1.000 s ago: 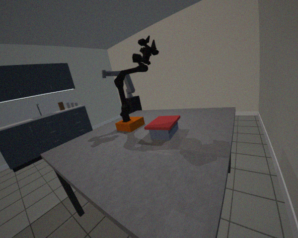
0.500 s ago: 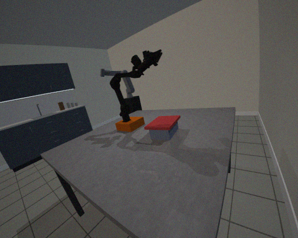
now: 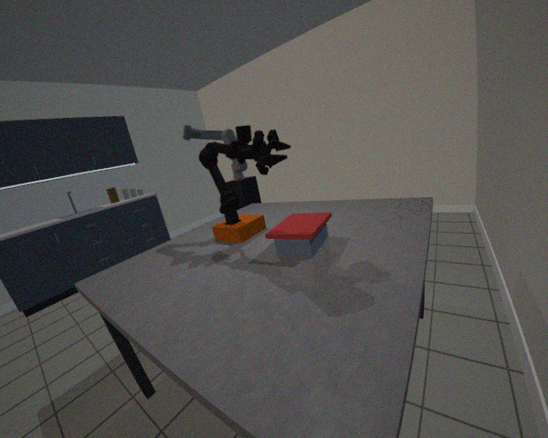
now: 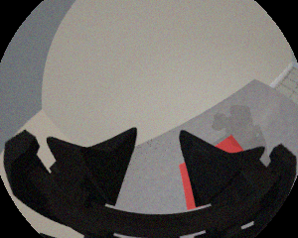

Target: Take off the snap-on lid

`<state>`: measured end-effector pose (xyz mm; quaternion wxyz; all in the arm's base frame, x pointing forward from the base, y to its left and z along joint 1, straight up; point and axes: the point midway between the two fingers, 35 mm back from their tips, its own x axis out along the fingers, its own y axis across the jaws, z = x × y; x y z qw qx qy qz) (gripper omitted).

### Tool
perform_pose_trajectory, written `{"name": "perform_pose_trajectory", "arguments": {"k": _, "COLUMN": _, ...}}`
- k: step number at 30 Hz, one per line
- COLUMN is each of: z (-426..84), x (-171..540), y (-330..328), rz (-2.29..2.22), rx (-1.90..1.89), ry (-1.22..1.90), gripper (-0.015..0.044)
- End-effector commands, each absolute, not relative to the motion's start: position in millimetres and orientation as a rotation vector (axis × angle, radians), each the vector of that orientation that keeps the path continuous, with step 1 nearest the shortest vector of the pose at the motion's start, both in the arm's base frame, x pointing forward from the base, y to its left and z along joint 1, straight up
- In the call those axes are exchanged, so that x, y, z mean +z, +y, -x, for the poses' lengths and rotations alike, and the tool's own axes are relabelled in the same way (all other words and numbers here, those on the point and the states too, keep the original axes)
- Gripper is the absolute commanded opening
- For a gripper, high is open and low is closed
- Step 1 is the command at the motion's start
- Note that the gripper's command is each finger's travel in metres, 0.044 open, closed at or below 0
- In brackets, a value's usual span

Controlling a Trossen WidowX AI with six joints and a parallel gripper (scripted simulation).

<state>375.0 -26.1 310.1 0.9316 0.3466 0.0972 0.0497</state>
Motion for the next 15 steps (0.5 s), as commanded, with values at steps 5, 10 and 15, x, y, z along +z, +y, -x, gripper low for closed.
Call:
{"name": "perform_pose_trajectory", "arguments": {"k": 5, "z": -329, "x": 220, "y": -56, "rz": -1.107, "rx": -0.172, "ry": 0.437, "gripper": 0.0235}}
{"name": "perform_pose_trajectory", "arguments": {"k": 10, "z": -281, "x": 157, "y": -68, "rz": -1.427, "rx": -0.442, "ry": 0.568, "gripper": 0.0235}}
{"name": "perform_pose_trajectory", "arguments": {"k": 15, "z": -274, "x": 149, "y": -69, "rz": -1.469, "rx": -0.480, "ry": 0.582, "gripper": 0.0235}}
